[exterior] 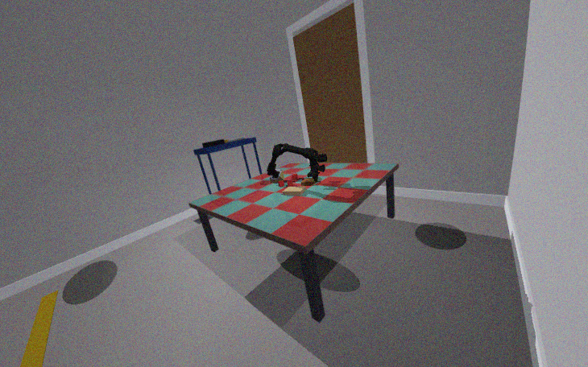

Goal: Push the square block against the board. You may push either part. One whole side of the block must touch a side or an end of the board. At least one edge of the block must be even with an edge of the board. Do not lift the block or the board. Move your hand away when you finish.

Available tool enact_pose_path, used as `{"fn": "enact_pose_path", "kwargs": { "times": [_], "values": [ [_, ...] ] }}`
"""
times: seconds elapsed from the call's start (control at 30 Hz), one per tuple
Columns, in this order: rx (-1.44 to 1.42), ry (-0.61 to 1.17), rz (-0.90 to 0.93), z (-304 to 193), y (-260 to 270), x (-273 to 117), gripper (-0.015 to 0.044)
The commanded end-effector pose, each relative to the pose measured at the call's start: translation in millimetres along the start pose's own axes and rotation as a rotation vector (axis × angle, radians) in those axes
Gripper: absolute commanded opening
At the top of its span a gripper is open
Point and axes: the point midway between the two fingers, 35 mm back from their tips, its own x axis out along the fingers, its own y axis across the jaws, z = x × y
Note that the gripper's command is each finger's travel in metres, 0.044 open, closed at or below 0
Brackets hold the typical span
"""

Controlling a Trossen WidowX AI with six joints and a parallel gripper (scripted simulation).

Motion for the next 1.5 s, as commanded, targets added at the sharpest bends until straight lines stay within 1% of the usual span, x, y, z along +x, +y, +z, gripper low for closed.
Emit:
{"fn": "enact_pose_path", "kwargs": {
  "times": [0.0, 0.4, 1.47],
  "values": [
    [-0.001, 0.004, -0.002, -8.1, -0.4, 0.7, 0.0],
    [-0.002, 0.005, -0.002, -22.4, 0.0, 1.6, 0.0],
    [0.0, 0.003, -0.002, 27.3, -0.4, 1.5, 0.0]
  ]
}}
